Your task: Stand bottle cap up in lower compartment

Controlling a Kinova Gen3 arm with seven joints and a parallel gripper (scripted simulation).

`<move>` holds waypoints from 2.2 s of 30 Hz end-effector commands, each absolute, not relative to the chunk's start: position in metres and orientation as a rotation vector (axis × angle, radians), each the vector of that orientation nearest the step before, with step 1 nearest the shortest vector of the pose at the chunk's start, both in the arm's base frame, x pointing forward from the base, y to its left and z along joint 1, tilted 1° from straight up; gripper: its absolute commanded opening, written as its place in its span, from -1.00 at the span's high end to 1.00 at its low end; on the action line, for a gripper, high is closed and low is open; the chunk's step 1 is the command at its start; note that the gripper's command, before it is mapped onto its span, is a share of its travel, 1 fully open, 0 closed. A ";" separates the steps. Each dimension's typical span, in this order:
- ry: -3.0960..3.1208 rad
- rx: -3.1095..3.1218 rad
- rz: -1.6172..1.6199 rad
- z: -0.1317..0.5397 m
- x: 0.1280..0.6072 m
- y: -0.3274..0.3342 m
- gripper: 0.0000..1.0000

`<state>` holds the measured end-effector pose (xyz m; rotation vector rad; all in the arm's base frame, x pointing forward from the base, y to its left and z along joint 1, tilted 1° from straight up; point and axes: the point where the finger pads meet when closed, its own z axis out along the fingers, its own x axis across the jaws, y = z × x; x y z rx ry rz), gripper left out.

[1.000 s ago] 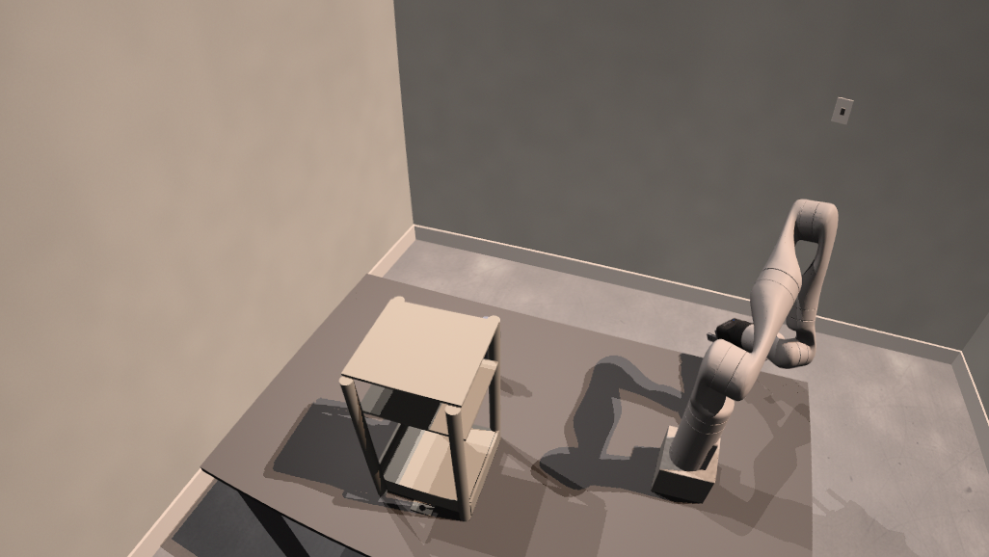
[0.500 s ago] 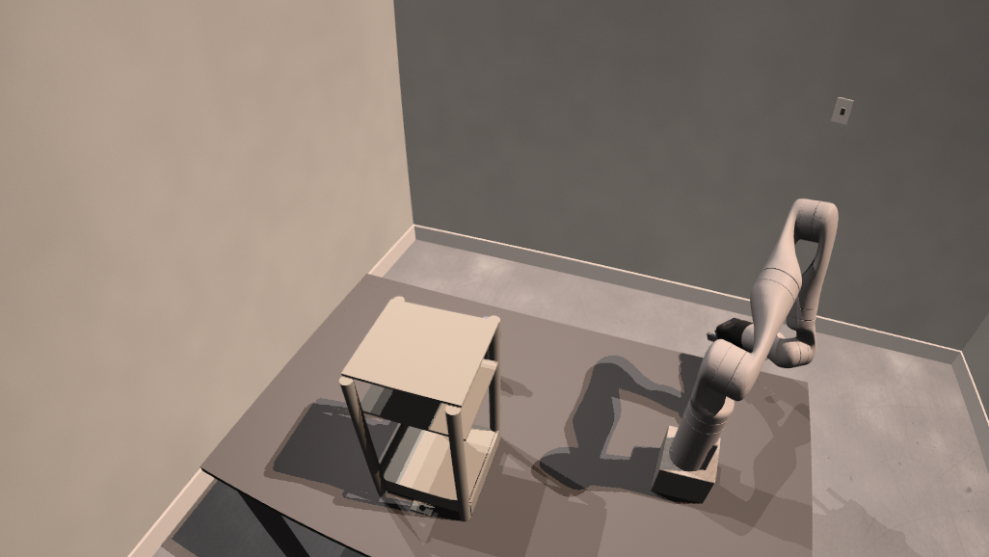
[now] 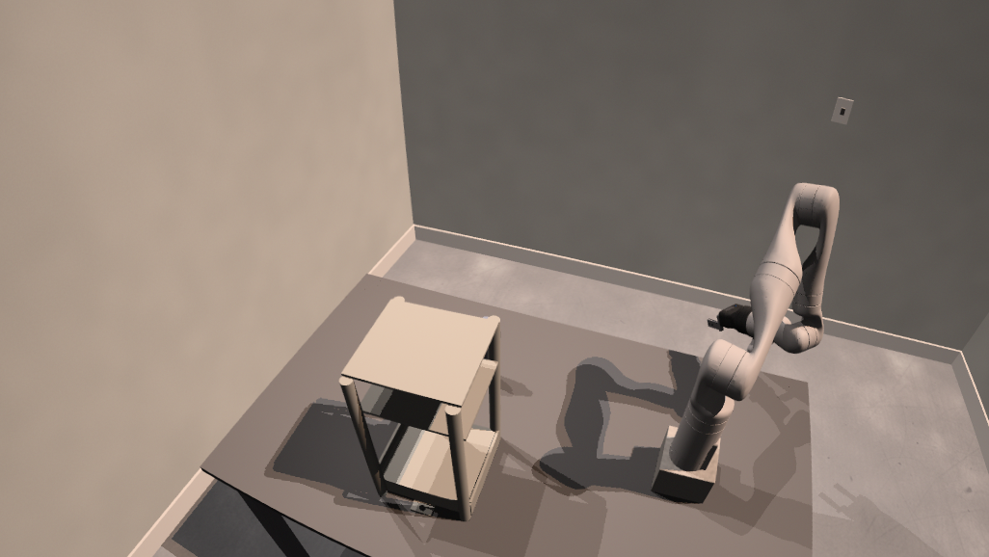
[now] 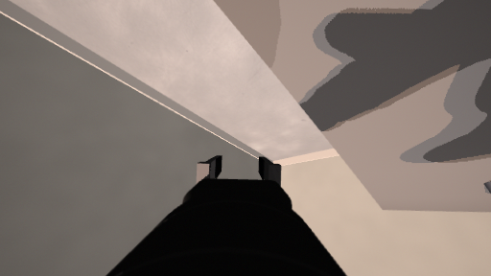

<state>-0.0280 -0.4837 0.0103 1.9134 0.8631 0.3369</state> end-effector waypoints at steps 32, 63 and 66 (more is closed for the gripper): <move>0.935 1.892 0.344 0.263 -0.018 -0.497 -1.00; 0.864 1.919 0.249 0.361 -0.037 -0.469 -1.00; 0.869 1.918 0.249 0.361 -0.036 -0.469 -1.00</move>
